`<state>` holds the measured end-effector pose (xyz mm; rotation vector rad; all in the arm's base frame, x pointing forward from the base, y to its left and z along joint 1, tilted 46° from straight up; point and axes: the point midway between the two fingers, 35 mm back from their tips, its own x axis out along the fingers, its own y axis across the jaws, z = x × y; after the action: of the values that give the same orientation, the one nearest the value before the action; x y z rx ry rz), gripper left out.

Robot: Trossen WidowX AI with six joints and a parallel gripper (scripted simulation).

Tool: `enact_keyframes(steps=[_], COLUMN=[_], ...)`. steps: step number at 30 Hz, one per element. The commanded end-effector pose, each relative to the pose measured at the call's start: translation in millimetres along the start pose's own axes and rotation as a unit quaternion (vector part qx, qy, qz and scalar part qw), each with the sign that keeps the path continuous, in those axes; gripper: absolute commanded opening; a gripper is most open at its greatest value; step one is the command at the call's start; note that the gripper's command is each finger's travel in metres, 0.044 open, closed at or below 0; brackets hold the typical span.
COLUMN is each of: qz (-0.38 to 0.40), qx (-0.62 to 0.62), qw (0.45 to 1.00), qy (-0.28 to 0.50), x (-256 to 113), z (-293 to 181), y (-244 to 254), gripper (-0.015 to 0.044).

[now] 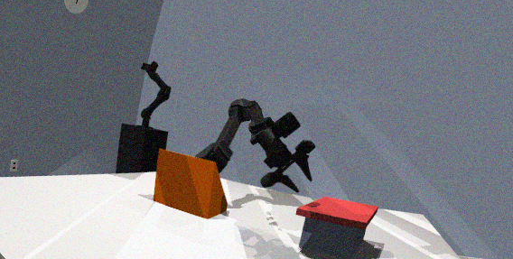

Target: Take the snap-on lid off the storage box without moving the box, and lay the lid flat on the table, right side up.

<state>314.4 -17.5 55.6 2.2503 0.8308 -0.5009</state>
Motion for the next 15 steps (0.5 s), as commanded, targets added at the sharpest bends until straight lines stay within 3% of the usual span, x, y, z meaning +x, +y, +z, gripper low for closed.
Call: enact_keyframes(steps=[1,15], qz=[-0.005,-0.006], qx=[0.005,0.005], qw=[1.0,1.0], qy=[-0.003,-0.004], x=[6.6,28.5], z=[2.4,2.7], y=[-3.6,-1.9], gripper=[0.0235,0.0235])
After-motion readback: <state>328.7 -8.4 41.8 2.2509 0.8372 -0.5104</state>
